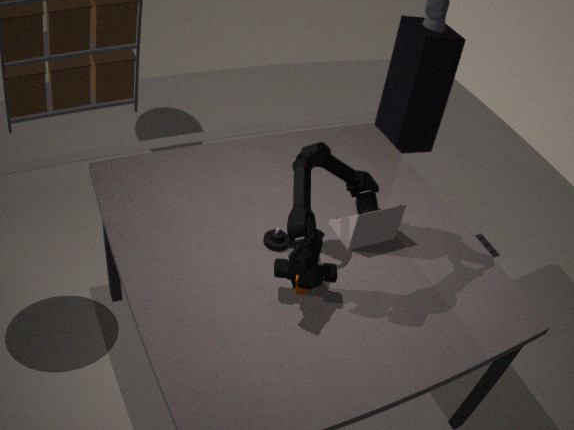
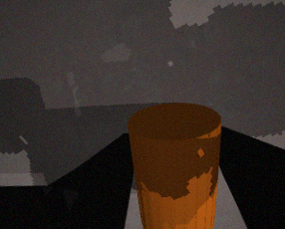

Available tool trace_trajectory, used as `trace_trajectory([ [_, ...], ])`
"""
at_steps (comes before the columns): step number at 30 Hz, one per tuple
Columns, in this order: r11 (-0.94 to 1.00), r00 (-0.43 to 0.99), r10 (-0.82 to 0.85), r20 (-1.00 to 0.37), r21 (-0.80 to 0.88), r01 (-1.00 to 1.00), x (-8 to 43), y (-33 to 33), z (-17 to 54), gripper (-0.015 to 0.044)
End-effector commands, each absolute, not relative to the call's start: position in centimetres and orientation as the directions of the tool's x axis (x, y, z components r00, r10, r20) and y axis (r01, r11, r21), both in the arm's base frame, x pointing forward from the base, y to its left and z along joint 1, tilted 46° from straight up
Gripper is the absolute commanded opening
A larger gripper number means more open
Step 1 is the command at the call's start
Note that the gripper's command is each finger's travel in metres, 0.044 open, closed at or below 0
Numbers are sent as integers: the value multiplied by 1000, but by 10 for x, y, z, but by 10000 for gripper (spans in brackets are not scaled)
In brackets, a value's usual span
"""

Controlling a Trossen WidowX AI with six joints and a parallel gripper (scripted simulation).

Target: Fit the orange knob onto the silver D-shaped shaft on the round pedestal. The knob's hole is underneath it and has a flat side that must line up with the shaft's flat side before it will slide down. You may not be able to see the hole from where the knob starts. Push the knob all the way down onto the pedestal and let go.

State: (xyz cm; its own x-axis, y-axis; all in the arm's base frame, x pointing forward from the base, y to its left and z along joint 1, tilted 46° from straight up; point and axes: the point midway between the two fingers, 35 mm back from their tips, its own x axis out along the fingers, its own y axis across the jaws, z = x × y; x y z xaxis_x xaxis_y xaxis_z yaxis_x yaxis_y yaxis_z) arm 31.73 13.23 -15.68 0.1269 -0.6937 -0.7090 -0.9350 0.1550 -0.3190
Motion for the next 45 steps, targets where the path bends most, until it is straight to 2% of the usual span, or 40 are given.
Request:
trace_trajectory([
  [1, 150, 131, -689, -713, -318, -936, 317, 132, -157, 181],
  [22, 153, 228, -422, -878, -317, -936, 310, 128, -138, 181],
  [45, 151, 302, -103, -948, -315, -937, 302, 116, -121, 181],
])
